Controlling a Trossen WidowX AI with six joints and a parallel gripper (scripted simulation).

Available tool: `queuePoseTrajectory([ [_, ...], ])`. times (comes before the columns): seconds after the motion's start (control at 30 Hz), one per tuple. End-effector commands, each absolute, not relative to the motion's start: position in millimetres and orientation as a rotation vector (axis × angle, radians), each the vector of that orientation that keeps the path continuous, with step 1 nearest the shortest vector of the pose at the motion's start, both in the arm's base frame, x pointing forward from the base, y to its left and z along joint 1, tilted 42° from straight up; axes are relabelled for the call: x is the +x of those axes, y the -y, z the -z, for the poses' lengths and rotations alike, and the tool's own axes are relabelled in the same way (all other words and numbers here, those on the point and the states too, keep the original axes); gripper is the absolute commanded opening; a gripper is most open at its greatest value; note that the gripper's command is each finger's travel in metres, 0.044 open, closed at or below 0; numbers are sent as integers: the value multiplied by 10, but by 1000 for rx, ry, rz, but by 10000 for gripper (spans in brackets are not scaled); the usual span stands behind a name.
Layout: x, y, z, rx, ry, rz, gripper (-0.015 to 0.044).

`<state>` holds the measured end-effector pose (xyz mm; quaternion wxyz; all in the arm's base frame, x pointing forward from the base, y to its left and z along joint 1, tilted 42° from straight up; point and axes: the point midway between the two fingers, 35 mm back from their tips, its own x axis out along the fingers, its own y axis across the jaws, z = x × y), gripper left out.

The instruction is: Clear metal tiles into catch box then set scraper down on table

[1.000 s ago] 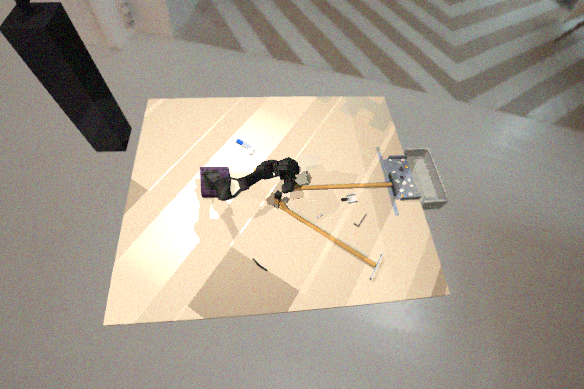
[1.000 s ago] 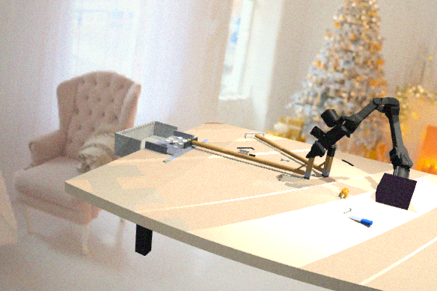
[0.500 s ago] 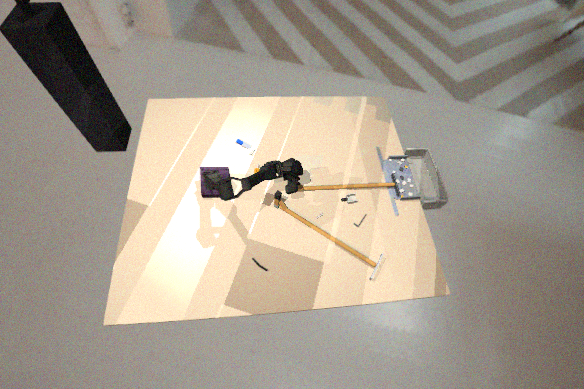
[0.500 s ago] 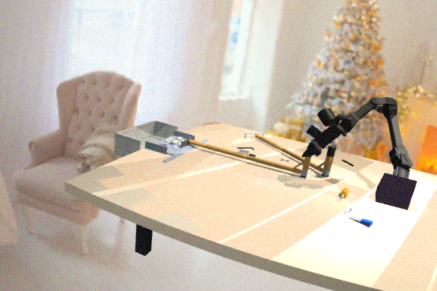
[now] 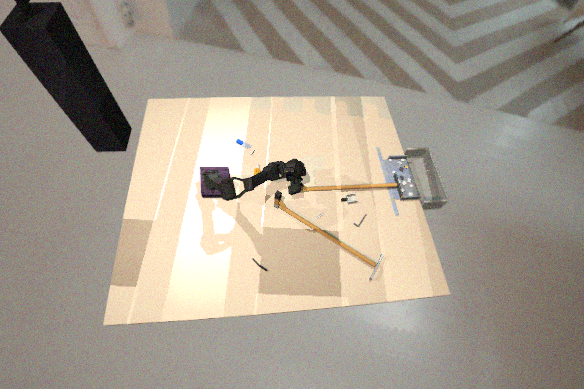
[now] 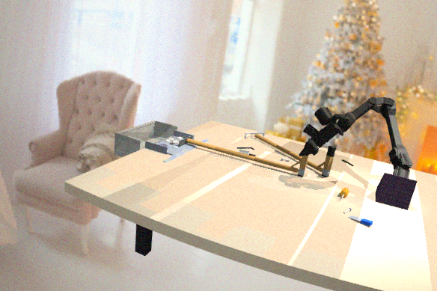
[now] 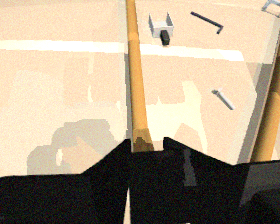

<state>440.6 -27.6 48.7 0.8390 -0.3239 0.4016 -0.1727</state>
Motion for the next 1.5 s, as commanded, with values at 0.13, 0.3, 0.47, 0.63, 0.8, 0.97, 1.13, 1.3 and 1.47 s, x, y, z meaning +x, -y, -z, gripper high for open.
queuePoseTrajectory([
  [0.13,4521,260,-507,-685,-843,358,0],
  [0.3,4583,259,-513,-685,-843,359,0],
  [0.47,4646,258,-519,-685,-843,359,0],
  [0.63,4708,258,-524,-685,-842,359,0],
  [0.8,4770,258,-528,-685,-842,359,0],
  [0.97,4833,258,-532,-685,-842,359,0],
  [1.13,4895,259,-536,-684,-841,359,0],
  [1.3,4958,260,-538,-684,-841,359,0],
  [1.47,5020,261,-540,-684,-840,359,0],
])
